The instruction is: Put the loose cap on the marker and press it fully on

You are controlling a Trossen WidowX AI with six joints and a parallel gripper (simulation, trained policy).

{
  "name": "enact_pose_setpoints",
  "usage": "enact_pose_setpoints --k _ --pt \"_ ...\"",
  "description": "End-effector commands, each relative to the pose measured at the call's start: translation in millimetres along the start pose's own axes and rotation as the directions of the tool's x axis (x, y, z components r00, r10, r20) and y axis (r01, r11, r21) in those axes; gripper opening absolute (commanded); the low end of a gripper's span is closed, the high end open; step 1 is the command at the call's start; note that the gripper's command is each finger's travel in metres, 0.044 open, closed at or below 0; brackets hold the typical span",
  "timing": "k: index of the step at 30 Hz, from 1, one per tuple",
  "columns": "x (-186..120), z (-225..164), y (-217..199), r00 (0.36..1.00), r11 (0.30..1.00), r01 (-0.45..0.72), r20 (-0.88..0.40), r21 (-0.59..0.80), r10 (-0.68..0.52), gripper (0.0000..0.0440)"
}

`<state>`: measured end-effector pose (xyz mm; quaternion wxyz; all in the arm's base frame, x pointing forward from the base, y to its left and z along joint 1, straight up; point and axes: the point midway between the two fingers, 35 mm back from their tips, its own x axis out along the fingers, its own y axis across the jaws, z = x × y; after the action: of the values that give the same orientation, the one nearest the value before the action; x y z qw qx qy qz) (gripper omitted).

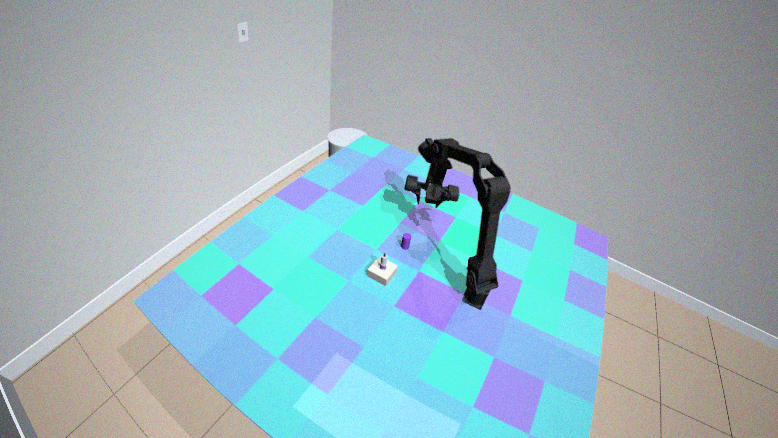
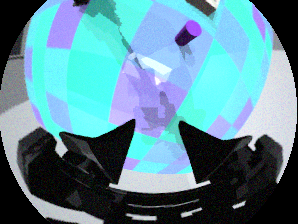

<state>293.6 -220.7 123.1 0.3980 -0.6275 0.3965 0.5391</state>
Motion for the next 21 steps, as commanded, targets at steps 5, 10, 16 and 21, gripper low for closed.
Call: enact_pose_setpoints --k 5,10,16,21 --pt "0.7 11.4 -7.9 0.999 1.0 -0.03 0.019 -0.003 0.03 0.0301" --pt "2.0 20.8 -13.5 0.998 0.999 -0.047 0.038 -0.012 0.047 0.03" --pt "3.3 32.8 -20.4 0.996 0.998 -0.065 0.061 -0.025 0.067 0.0299" --pt "4.0 43.4 -26.4 0.993 0.996 -0.078 0.081 -0.038 0.081 0.0298"
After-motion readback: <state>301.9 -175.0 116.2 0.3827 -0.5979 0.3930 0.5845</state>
